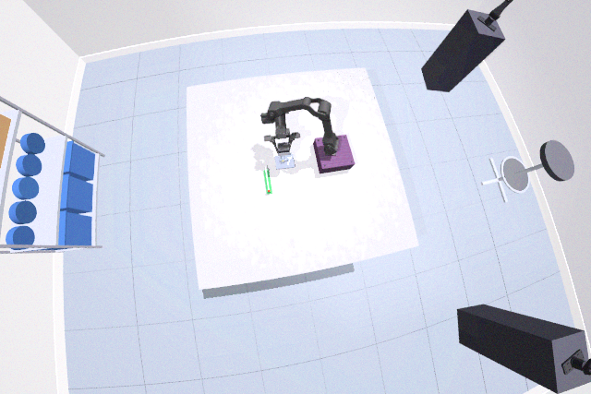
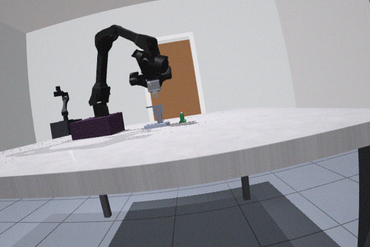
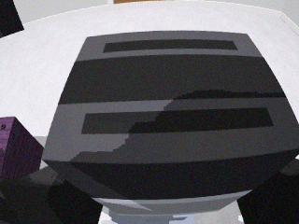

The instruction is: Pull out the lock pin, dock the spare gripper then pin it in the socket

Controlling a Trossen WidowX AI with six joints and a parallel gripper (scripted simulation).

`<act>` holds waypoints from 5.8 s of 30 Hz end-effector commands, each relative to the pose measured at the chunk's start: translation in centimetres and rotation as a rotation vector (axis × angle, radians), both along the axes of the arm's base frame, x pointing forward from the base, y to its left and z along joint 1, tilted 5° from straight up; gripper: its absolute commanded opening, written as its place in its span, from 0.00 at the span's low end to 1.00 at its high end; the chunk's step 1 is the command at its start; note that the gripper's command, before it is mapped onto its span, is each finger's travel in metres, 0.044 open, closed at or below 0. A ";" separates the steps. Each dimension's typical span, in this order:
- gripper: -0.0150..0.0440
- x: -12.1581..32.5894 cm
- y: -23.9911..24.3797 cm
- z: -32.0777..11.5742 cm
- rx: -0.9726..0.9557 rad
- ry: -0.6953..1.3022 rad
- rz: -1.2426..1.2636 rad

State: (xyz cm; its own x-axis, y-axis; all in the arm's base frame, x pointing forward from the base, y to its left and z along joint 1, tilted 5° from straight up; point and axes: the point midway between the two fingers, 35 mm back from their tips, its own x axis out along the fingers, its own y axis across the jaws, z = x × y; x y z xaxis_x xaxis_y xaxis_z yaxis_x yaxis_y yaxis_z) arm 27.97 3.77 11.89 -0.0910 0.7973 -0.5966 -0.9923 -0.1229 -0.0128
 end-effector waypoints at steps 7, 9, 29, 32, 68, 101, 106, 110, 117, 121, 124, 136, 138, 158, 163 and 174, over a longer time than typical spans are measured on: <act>0.25 0.1 0.3 -1.0 0.011 -0.002 -0.006; 0.25 0.1 0.2 -1.3 0.011 -0.003 -0.006; 0.25 0.2 -0.1 -4.2 0.010 -0.003 -0.005; 0.25 0.2 -0.1 -4.6 0.010 -0.003 -0.005; 0.61 0.1 -0.3 -6.7 0.009 0.003 -0.006; 1.00 -0.1 0.1 -1.1 0.008 -0.006 0.003; 1.00 -0.1 0.2 0.1 0.007 -0.009 0.006; 1.00 -0.2 0.3 1.1 0.006 -0.011 0.009; 1.00 -0.2 0.4 2.7 0.005 -0.016 0.012; 1.00 -0.2 0.6 3.6 0.004 -0.014 0.009; 1.00 -0.3 0.7 4.2 -0.001 -0.021 -0.001; 1.00 -0.4 0.8 5.2 -0.016 -0.041 -0.017; 0.96 -0.5 1.0 5.2 -0.017 -0.041 -0.017; 0.56 -3.0 9.7 2.5 -0.375 0.046 0.035; 0.56 1.5 10.8 -0.1 -0.709 0.032 0.055; 0.56 8.7 14.1 -3.7 -1.245 -0.174 0.009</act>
State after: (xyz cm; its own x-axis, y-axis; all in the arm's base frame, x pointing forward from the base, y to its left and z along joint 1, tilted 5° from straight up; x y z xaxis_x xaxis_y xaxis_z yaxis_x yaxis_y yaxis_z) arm 35.75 17.80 8.35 0.0174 -0.2362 -0.9715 -0.9880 -0.1532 0.0196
